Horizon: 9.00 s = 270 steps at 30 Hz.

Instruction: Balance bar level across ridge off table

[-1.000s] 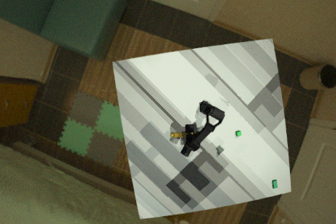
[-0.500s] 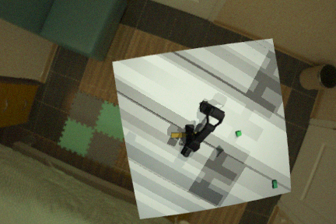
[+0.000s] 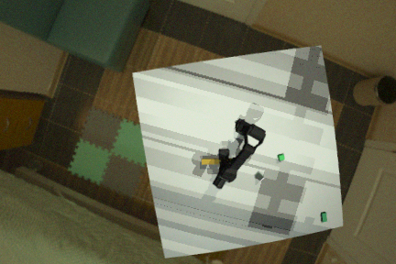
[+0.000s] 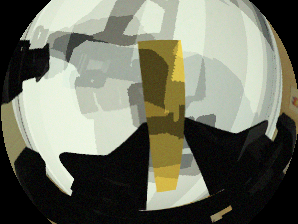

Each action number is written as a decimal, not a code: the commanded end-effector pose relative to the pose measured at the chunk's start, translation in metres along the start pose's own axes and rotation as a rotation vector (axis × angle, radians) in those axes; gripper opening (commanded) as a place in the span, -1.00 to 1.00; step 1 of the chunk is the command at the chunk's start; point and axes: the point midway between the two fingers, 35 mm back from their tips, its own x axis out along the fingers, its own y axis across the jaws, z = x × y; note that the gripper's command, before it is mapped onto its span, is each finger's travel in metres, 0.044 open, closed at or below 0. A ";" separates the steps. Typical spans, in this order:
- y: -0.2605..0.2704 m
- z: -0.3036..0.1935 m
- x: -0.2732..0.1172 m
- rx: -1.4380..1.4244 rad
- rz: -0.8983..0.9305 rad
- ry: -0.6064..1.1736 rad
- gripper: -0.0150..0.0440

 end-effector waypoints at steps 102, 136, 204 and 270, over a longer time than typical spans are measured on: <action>-0.129 0.207 -0.086 0.657 -0.011 -0.021 -0.49; -0.140 0.274 -0.062 0.815 -0.008 -0.029 -0.49; -0.141 0.273 -0.037 0.818 -0.008 -0.029 -0.49; -0.140 0.273 -0.031 0.818 -0.008 -0.029 -0.49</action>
